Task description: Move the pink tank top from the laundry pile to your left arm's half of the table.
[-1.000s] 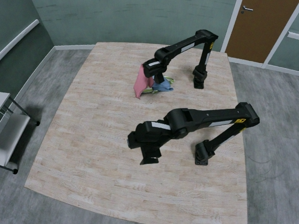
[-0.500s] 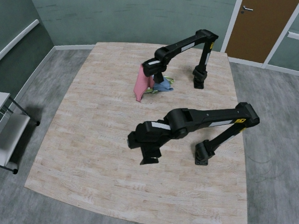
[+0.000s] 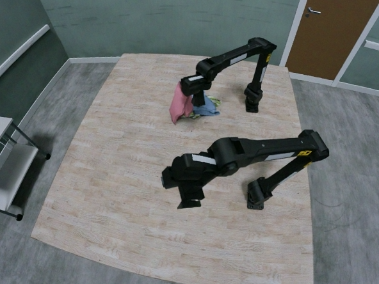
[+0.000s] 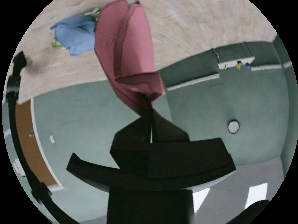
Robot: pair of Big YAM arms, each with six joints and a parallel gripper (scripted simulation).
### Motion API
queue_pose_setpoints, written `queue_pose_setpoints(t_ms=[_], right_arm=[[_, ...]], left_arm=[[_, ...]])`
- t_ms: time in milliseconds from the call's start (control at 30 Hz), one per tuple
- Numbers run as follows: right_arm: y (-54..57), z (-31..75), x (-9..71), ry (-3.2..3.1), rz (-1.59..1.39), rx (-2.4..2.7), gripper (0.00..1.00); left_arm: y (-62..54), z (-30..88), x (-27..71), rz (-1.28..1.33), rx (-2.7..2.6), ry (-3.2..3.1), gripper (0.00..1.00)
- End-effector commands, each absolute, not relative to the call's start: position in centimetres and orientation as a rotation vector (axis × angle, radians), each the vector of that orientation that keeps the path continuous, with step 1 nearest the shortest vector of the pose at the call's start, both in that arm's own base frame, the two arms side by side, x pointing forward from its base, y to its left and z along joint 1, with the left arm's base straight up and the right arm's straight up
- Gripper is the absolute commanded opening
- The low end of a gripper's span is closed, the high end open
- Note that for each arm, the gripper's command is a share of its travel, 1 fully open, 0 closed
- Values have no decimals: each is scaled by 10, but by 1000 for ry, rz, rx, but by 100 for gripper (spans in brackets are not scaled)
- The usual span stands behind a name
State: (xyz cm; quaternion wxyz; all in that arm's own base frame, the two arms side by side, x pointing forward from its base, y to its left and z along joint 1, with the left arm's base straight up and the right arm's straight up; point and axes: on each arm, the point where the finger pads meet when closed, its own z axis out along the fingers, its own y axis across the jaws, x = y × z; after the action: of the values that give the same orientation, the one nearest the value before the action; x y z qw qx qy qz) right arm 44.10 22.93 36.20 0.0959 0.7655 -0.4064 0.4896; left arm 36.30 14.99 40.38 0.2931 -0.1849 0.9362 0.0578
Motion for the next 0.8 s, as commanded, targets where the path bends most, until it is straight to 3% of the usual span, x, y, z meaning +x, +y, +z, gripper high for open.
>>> queue_pose_setpoints(t_ms=[0, 767], right_arm=[[252, 386, 451, -1449, 1521, 2247, 0], [253, 383, 458, -1913, 1509, 2129, 0]], left_arm=[[151, 443, 373, 169, -458, 2424, 92], [151, 443, 373, 169, -458, 2424, 92]])
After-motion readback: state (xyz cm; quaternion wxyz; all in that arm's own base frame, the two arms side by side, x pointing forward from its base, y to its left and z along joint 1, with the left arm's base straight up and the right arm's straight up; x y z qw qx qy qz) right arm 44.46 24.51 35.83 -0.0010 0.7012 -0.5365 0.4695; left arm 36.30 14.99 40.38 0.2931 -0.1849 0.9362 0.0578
